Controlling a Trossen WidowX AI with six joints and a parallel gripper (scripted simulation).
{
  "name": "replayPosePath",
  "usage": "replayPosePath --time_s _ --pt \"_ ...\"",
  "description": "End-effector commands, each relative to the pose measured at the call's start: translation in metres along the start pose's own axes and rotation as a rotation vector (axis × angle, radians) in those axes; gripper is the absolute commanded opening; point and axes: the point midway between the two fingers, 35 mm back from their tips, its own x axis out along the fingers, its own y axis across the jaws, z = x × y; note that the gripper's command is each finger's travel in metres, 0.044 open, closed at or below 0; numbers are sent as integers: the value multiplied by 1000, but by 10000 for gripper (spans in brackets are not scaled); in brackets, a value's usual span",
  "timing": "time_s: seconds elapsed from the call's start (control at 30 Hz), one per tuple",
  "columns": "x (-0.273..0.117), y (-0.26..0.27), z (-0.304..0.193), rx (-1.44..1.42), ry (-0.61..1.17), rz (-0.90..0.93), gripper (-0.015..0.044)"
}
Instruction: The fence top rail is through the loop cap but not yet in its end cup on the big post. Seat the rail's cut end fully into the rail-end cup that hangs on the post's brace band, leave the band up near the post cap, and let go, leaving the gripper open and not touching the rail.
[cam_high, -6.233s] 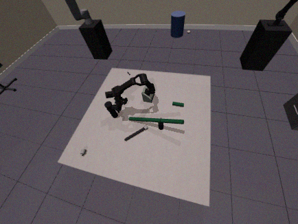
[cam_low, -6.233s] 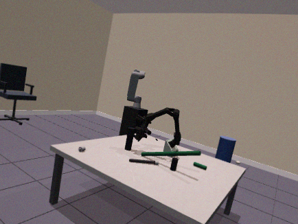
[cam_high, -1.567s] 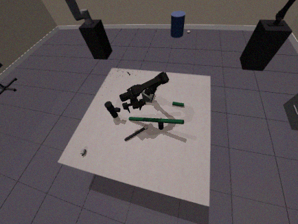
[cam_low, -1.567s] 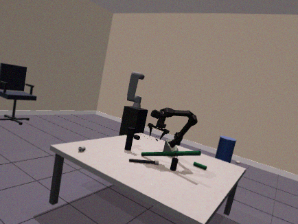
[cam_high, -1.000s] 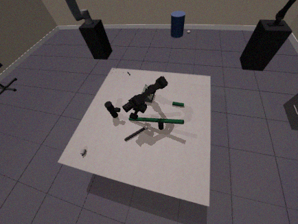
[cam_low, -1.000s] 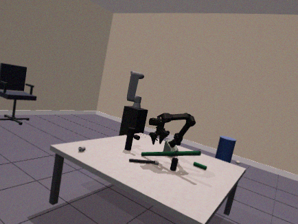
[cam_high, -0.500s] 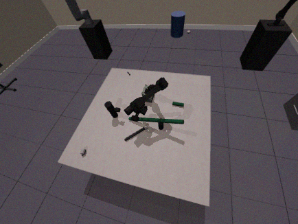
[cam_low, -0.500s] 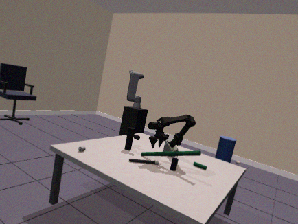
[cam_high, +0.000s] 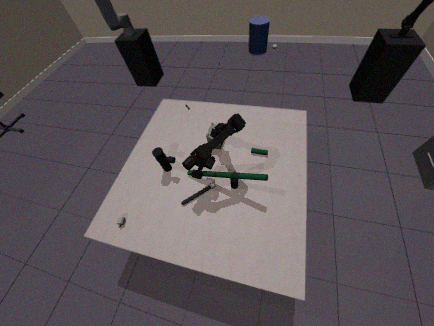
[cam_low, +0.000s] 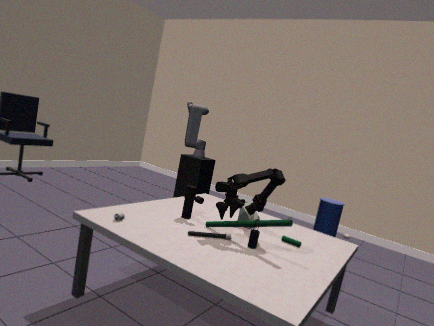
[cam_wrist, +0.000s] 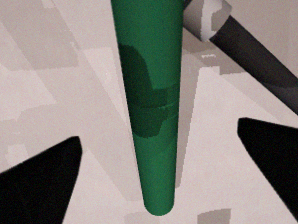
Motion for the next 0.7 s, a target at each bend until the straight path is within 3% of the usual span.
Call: replayPosePath --time_s 0.0,0.67 --pt "9 1 2 2 -6 7 440" --pt "42 1 2 2 -7 6 440"
